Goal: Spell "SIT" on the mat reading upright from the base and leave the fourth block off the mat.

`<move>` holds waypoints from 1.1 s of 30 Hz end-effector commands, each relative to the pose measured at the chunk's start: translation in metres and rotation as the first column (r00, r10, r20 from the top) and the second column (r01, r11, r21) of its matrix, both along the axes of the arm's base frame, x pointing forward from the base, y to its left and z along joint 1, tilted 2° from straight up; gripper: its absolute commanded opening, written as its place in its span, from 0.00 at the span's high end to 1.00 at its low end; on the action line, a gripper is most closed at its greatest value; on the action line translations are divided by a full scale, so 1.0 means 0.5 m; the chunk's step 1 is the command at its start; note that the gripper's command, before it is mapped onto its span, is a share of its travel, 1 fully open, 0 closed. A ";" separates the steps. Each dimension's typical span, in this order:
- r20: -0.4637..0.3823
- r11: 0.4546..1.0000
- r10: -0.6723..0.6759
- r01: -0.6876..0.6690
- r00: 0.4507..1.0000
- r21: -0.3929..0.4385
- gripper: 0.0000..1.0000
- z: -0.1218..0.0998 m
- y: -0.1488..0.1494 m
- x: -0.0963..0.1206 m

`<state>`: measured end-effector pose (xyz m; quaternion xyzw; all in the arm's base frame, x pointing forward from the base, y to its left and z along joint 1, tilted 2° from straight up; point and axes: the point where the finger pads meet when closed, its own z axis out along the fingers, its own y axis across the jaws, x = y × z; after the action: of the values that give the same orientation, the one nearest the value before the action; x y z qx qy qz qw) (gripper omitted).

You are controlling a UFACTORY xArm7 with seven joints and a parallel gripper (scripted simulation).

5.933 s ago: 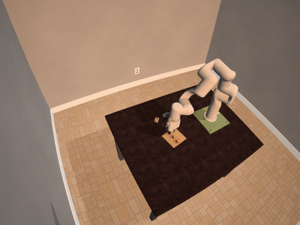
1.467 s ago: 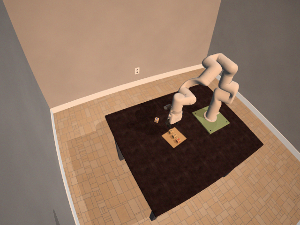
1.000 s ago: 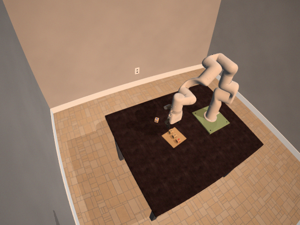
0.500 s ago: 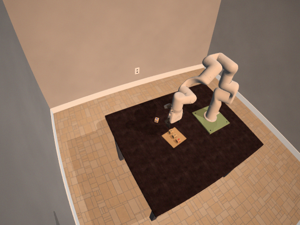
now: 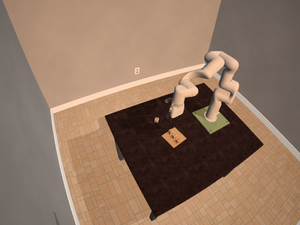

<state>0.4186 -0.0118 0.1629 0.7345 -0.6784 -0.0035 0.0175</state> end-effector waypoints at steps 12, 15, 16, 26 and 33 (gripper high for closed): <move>0.003 1.000 0.000 0.000 1.000 0.000 0.00 0.035 0.001 0.003; 0.003 1.000 0.000 0.000 1.000 0.000 0.00 0.035 0.001 0.003; 0.003 1.000 0.000 0.000 1.000 0.000 0.00 0.035 0.001 0.003; 0.003 1.000 0.000 0.000 1.000 0.000 0.00 0.035 0.001 0.003; 0.003 1.000 0.000 0.000 1.000 0.000 0.00 0.035 0.001 0.003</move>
<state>0.4186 -0.0113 0.1791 0.7345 -0.6784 -0.0039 0.0181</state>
